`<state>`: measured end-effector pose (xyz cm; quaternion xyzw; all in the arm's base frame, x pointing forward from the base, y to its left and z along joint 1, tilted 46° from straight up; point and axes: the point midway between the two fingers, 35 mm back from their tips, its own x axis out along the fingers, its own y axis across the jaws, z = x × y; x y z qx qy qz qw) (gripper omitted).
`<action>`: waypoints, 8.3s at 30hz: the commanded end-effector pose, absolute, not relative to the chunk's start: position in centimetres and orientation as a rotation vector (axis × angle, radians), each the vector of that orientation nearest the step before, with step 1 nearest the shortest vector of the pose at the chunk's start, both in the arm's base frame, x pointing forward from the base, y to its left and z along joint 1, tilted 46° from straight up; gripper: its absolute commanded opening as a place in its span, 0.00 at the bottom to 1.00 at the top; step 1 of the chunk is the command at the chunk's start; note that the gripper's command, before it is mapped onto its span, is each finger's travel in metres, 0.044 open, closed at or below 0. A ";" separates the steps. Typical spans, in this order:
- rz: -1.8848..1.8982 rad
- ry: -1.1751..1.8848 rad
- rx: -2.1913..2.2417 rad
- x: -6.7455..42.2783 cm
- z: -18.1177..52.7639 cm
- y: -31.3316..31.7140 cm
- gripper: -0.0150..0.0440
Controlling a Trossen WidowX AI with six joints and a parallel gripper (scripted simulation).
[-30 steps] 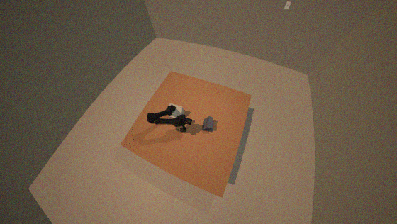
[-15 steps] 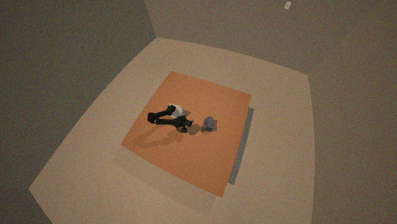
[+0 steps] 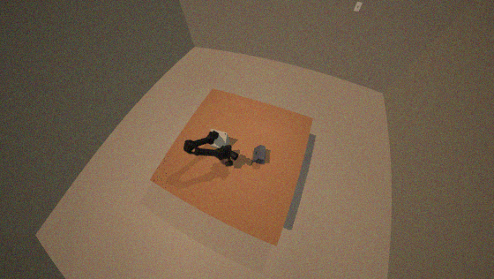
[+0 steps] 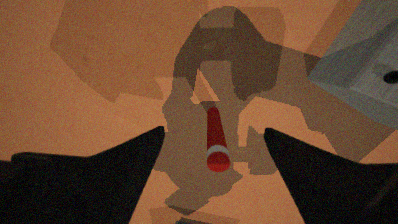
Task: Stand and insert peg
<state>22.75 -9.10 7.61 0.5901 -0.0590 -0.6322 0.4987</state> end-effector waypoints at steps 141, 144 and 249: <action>-1.157 -0.080 2.200 26.1 6.7 1.8 0.25; -1.138 -0.076 2.224 26.3 6.7 1.9 0.25; -0.686 0.056 2.662 31.8 6.4 5.1 0.25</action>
